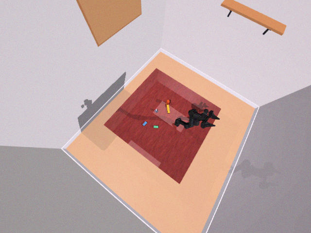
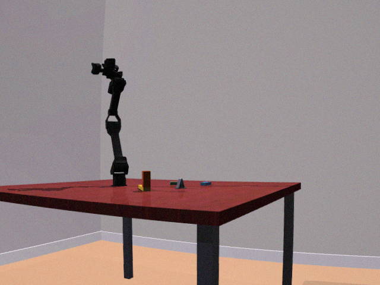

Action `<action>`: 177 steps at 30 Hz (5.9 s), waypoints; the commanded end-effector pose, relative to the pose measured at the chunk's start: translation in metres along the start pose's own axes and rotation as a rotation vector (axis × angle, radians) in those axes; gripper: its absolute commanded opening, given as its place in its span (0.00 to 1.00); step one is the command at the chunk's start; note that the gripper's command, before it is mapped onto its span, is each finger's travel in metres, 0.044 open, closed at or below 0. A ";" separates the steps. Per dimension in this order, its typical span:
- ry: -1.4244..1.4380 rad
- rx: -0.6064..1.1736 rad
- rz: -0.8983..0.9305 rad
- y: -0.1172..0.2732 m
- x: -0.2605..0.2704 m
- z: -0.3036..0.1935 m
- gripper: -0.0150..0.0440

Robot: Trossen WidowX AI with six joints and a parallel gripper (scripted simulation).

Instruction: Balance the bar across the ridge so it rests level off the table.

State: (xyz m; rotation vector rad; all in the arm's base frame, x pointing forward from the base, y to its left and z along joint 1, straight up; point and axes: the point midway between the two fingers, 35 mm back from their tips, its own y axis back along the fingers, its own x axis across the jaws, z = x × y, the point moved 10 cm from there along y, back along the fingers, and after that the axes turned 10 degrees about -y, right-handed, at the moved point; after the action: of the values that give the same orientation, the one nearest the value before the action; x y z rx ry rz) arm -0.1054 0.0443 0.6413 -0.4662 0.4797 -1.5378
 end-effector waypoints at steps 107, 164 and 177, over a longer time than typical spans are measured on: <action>0.957 -3.384 1.812 0.500 0.177 -0.079 0.79; 0.957 -3.384 1.812 0.585 0.179 -0.196 0.79; 0.964 -3.389 1.800 0.584 0.179 -0.195 0.49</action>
State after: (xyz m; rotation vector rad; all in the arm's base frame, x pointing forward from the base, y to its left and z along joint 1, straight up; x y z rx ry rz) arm 0.2617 -0.1414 0.1486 0.5691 -1.9323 -1.8845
